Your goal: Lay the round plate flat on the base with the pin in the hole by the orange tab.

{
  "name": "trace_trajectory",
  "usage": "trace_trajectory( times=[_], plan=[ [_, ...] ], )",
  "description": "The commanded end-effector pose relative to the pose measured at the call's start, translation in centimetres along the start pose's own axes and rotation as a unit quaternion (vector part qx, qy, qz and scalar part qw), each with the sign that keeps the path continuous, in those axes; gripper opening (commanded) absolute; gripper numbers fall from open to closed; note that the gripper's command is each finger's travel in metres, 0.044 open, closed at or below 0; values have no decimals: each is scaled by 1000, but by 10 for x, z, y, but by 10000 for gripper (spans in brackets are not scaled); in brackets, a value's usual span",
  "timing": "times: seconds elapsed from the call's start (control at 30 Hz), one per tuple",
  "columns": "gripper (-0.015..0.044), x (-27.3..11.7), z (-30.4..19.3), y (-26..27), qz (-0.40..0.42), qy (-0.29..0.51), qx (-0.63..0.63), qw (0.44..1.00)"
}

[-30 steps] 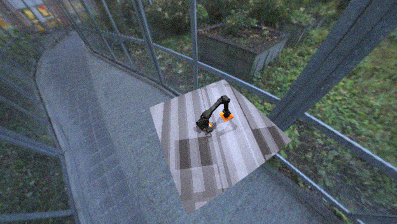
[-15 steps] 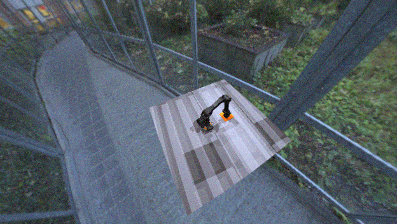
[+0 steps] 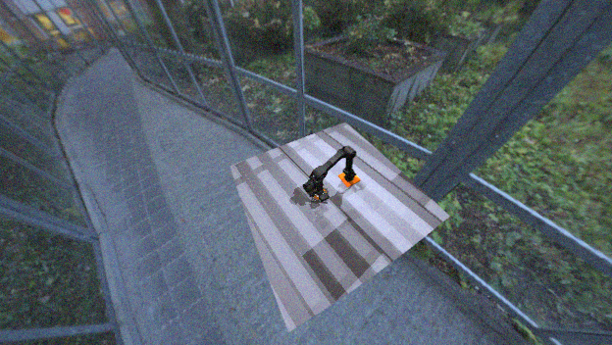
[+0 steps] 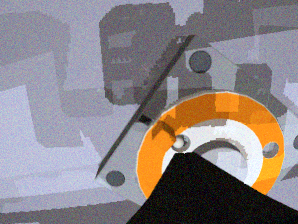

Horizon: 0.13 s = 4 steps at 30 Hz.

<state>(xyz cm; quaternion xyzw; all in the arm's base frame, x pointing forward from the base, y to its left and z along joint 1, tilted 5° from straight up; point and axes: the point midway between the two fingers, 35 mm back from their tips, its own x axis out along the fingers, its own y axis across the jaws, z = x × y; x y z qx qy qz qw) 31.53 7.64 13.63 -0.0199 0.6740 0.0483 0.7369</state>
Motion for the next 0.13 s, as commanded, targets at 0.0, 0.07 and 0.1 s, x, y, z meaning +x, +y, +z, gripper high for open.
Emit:
trace_trajectory(
  times=[0.0,0.07,0.1],
  plan=[
    [0,1,0,0,0,1,0,1000],
    [0,1,0,0,0,1,0,1000],
    [0,1,0,0,0,1,0,1000]
  ],
)
